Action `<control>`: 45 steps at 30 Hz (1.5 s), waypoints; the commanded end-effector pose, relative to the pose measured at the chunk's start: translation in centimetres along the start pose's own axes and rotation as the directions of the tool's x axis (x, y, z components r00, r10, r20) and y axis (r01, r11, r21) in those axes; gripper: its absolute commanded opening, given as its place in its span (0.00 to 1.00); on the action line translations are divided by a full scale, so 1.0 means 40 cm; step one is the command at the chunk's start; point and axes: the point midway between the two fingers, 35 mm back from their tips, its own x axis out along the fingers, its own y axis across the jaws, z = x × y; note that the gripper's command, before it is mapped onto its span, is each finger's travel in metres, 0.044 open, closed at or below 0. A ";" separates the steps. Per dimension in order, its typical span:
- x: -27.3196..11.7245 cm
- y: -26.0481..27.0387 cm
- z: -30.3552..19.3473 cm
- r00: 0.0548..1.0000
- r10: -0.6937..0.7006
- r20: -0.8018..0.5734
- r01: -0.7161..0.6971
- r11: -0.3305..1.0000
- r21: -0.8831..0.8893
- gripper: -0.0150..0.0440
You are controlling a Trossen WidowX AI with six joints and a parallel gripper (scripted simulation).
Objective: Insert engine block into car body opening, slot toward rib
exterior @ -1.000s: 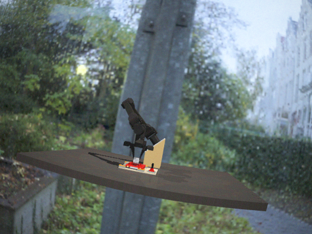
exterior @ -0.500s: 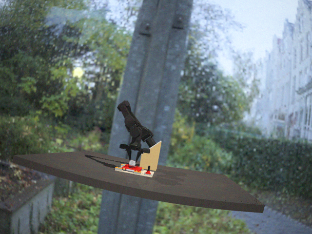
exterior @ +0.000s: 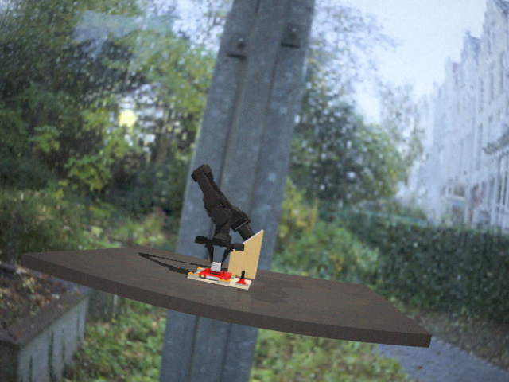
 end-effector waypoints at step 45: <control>0.037 0.000 -0.001 1.000 -0.002 0.001 0.002 1.000 0.002 0.52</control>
